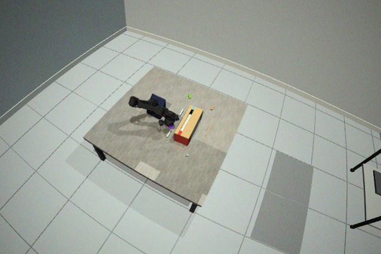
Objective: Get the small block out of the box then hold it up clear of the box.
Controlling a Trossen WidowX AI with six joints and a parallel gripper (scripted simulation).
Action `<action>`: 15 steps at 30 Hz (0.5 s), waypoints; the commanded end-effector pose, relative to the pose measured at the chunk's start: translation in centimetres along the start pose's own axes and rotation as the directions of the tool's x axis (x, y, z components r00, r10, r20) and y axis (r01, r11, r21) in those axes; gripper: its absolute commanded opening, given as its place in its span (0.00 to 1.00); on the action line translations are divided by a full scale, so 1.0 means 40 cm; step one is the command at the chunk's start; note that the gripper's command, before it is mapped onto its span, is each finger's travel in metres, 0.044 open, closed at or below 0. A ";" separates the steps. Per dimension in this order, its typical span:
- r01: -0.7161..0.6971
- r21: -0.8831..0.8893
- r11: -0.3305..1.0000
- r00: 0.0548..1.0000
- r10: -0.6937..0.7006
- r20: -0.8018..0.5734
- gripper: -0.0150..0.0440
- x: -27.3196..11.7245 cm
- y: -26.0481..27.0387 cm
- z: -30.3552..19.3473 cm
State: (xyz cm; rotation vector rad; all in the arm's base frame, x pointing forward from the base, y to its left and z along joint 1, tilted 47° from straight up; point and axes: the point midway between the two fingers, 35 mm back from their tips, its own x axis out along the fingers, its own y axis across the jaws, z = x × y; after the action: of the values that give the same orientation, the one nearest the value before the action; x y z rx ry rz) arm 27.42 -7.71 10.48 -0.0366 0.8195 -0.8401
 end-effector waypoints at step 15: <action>0.038 -0.665 0.746 0.999 -0.028 0.026 0.25 -0.040 0.003 -0.022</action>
State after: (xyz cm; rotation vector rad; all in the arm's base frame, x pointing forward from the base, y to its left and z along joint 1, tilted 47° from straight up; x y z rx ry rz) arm 26.47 -6.58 10.73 -0.5996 1.0457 -0.5865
